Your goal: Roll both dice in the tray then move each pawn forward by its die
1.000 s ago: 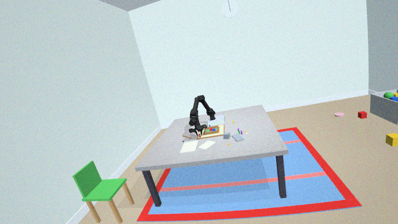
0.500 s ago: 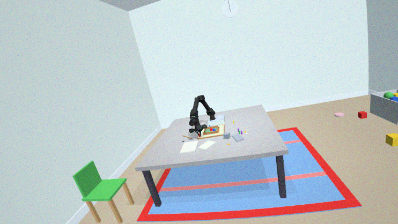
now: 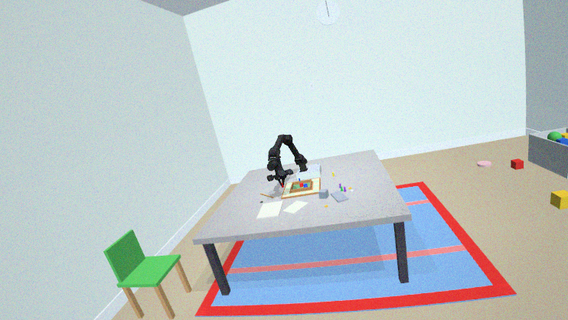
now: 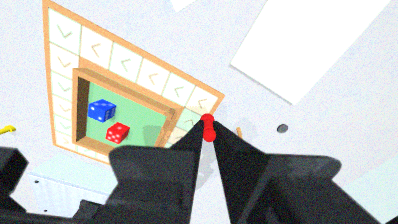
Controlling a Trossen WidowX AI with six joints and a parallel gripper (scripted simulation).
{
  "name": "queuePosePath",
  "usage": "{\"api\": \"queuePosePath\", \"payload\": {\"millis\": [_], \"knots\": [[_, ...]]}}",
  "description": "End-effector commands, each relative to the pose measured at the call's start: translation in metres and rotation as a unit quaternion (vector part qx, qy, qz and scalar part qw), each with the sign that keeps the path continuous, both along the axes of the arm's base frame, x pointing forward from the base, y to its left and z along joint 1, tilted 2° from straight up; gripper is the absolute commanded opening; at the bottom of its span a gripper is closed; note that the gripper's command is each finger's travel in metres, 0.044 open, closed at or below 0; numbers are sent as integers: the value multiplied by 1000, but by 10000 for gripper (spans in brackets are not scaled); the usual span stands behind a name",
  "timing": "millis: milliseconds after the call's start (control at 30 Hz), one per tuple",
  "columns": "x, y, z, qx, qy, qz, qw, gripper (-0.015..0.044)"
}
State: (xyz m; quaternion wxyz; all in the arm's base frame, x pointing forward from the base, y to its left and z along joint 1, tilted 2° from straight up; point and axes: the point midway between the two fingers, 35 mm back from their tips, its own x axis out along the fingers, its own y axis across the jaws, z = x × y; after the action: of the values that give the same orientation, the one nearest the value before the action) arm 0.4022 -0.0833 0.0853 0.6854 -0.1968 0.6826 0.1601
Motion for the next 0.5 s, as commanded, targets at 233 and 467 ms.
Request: {"api": "queuePosePath", "payload": {"millis": [233,467], "knots": [[-6,4,54,2,-3,-1,1000,0],[1,36,42,4,-4,-1,1000,0]]}}
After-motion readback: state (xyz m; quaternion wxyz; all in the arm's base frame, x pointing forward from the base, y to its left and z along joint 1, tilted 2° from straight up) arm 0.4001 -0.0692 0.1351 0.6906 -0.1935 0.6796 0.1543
